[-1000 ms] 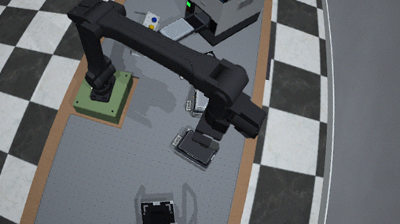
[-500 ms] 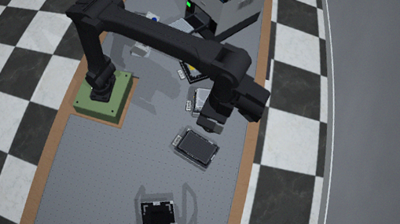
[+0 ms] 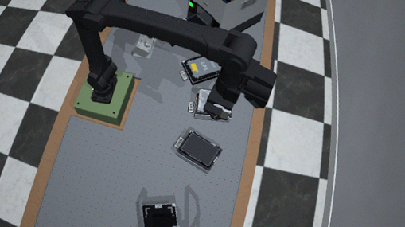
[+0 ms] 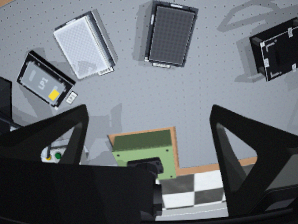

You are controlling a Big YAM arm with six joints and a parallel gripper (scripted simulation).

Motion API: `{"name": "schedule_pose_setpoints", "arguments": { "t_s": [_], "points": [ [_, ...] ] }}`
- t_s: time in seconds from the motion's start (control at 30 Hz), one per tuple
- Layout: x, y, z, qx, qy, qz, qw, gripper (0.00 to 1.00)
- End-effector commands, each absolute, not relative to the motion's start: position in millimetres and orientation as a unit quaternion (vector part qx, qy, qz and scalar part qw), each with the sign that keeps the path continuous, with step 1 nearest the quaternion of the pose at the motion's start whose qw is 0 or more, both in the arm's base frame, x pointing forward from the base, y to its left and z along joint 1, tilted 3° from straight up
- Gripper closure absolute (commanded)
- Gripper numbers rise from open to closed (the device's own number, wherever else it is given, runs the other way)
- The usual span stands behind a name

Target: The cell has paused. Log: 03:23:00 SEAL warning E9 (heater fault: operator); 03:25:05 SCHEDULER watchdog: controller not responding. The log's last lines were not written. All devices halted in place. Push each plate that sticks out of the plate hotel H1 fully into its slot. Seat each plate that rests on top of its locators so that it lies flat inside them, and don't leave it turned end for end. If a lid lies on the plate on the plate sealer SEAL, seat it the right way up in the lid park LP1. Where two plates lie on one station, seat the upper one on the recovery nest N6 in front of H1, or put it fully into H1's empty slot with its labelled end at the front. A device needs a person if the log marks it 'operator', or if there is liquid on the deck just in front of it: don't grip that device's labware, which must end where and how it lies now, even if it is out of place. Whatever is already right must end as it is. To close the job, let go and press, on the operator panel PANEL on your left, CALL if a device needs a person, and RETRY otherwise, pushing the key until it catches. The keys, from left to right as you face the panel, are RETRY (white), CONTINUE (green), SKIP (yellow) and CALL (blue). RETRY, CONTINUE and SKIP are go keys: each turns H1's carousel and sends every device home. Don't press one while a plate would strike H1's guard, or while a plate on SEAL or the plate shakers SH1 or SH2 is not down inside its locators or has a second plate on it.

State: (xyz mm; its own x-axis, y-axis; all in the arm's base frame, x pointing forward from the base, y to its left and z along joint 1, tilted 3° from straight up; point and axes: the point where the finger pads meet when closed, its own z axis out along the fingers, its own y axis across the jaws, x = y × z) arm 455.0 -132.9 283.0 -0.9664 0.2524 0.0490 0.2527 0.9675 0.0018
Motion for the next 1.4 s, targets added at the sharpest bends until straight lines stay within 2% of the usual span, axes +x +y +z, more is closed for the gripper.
{"name": "schedule_pose_setpoints", "arguments": {
  "t_s": [0.0,1.37],
  "points": [
    [458,-119,293,-0.121,-0.993,-0.002,0.005,0.00],
    [457,-127,289,0.298,-0.955,-0.006,0.007,0.00]
  ]
}}
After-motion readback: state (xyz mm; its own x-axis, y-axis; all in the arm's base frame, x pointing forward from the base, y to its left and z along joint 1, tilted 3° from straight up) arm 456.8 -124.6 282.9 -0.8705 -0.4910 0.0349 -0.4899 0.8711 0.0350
